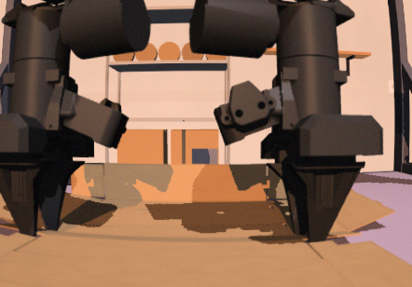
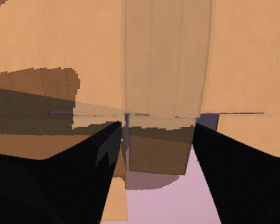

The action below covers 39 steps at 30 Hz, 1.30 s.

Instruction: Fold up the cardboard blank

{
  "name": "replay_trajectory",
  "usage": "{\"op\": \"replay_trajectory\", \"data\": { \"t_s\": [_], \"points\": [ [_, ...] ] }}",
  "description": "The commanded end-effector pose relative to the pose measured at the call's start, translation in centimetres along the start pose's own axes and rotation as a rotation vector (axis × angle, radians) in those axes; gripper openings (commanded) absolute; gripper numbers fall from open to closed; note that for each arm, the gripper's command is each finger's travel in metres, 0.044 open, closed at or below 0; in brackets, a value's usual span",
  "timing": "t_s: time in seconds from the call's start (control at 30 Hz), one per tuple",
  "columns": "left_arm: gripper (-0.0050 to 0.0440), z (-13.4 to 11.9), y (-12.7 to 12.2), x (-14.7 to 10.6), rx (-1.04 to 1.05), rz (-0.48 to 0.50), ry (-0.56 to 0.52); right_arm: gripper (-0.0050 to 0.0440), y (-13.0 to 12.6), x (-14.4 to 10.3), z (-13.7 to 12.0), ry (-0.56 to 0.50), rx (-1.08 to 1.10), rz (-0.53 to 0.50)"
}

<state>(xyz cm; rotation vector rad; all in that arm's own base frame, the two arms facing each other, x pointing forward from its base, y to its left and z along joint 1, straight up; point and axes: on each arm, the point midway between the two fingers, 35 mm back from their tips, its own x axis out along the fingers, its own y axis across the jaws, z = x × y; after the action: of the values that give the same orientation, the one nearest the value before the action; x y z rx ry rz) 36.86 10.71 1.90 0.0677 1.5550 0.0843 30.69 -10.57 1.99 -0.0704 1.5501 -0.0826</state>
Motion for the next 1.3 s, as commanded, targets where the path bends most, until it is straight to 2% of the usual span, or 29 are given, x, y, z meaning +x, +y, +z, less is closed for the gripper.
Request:
{"op": "replay_trajectory", "data": {
  "t_s": [0.0, 0.37, 0.53, 1.13, 1.27],
  "points": [
    [0.0252, 0.5, -0.5, 0.0, 0.005, -0.002, -0.019, 0.0251, 0.5, 0.5, 0.1, 0.0, -0.005, 0.007],
    [0.0252, 0.5, -1.0, 0.0, 0.004, 0.055, -0.017, 0.0251, 1.1, 0.4, 0.1, 0.003, -0.006, -0.055],
    [0.0252, 0.5, -1.7, -0.1, 0.005, 0.113, -0.019, 0.0251, 1.8, 0.3, 0.1, 0.0, -0.007, -0.119],
    [0.0252, 0.6, -2.6, 0.0, 0.008, 0.134, -0.018, 0.0251, 2.7, 0.0, -0.1, 0.0, -0.009, -0.123],
    [0.0252, 0.6, -3.0, 0.1, 0.007, 0.201, -0.02, 0.0251, 3.1, 0.1, -0.1, 0.004, -0.009, -0.204]
  ]
}}
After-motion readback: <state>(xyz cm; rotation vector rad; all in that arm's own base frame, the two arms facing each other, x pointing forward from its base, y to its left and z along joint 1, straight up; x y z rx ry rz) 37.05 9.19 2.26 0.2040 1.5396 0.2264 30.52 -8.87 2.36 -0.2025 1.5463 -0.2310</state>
